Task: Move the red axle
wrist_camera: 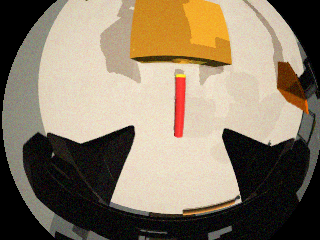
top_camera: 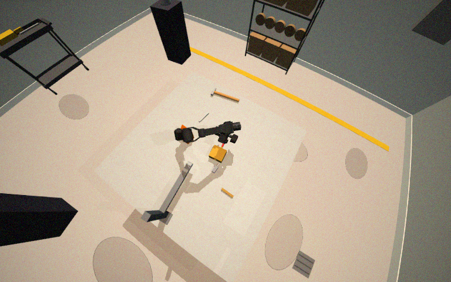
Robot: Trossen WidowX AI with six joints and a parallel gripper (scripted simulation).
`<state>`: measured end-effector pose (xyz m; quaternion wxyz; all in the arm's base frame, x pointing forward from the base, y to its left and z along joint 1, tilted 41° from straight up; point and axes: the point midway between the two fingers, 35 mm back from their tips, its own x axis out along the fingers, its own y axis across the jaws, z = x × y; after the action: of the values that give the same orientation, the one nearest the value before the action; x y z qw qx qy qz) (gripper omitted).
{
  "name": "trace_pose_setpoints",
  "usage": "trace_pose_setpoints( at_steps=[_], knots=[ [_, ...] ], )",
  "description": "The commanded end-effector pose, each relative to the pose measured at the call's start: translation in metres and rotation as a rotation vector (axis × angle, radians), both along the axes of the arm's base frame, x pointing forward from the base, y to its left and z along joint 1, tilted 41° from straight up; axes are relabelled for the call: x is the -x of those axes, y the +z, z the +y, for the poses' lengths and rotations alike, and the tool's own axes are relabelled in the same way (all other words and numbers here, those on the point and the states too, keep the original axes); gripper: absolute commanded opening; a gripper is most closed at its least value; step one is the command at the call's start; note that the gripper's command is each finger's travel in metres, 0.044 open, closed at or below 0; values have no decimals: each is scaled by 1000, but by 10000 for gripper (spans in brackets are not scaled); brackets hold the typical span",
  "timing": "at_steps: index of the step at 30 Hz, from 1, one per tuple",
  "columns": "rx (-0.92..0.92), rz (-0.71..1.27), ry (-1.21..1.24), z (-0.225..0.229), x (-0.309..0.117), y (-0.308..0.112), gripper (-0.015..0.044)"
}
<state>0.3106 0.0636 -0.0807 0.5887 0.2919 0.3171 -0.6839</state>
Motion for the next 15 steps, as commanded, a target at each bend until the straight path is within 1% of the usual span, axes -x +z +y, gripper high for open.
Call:
trace_pose_setpoints(
  at_steps=[1,15],
  knots=[
    [5,12,13,-5,3,4,440],
    [6,12,13,-18,4,-12,440]
  ],
)
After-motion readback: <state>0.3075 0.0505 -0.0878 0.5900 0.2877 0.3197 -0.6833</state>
